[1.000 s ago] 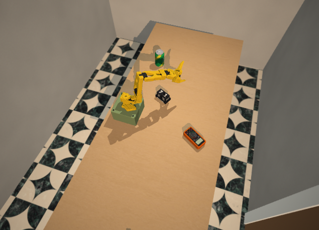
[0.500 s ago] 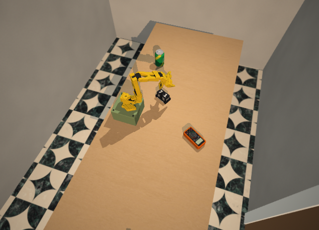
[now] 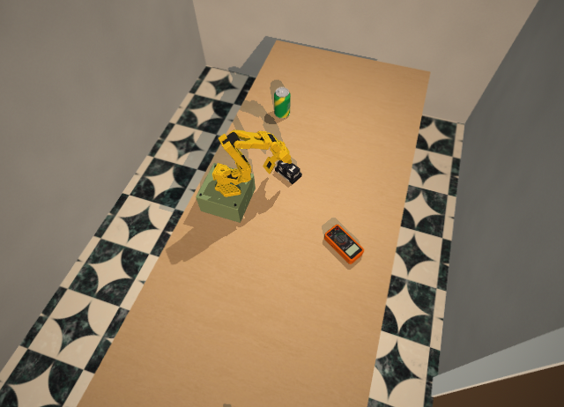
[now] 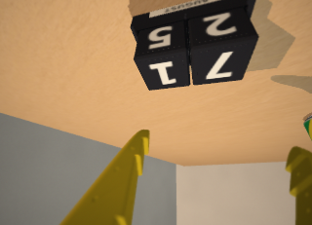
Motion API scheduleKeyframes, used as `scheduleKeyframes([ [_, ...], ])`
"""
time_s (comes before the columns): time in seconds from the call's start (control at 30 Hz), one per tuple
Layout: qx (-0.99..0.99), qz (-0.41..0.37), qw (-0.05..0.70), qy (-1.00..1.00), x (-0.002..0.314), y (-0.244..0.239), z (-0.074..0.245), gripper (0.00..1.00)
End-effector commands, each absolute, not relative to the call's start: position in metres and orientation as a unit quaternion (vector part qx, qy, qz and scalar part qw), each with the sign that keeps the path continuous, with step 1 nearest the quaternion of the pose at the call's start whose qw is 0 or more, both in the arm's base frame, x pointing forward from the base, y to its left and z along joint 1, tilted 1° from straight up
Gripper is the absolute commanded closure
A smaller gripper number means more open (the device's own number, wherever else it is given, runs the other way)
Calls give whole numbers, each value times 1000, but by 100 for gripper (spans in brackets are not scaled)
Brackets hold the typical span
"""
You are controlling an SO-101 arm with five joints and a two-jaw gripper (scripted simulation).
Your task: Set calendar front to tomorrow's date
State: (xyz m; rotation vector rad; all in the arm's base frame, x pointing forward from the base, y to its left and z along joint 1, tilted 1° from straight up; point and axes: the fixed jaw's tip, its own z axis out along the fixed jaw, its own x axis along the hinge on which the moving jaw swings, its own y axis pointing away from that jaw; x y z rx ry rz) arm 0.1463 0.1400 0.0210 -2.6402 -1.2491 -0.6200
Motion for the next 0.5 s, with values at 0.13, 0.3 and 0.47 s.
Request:
scheduleKeyframes([
  [0.13, -838, -173, 49, -515, 121, 121, 9, 65],
  [0.3, -818, -155, 38, -552, 112, 113, 3, 68],
  [0.47, -810, -148, 34, -567, 109, 109, 1, 69],
])
